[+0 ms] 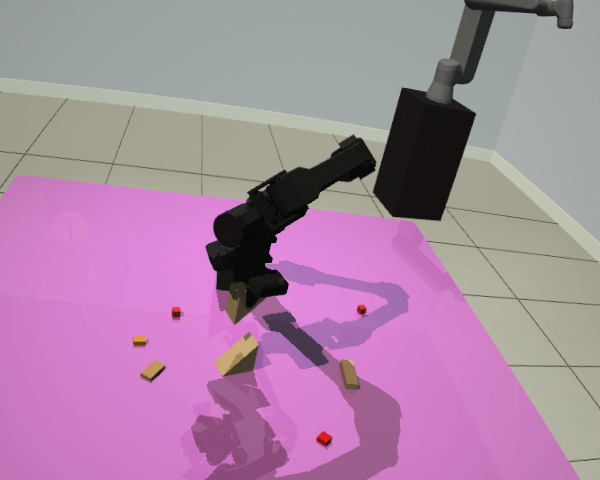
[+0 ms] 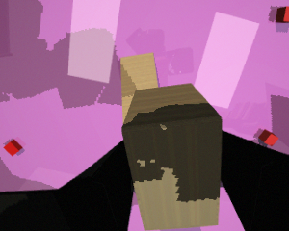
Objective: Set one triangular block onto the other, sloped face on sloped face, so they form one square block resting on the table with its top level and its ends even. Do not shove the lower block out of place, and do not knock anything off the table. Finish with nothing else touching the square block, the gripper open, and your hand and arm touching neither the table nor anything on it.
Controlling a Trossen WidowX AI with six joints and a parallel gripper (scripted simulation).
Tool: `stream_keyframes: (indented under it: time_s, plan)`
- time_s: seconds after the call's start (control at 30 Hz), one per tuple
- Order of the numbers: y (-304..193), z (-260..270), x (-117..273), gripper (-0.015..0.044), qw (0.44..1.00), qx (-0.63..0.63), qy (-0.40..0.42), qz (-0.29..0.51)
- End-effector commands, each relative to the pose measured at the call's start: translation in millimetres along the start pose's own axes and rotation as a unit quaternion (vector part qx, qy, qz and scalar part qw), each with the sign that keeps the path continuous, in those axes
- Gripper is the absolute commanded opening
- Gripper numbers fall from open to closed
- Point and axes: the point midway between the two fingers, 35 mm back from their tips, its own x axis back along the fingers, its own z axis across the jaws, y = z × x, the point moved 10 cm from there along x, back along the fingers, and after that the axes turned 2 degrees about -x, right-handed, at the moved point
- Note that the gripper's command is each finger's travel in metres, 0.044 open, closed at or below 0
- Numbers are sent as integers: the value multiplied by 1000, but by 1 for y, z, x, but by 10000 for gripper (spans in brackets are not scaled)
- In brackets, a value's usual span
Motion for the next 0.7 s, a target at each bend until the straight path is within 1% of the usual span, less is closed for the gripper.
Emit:
stream_keyframes:
  time_s: [0.0, 0.67]
  plan:
    - [13, 6, 5, 0, 1000, 1, 0, -2]
    - [72, 30, 20, 0, 1000, 4, 0, -3]
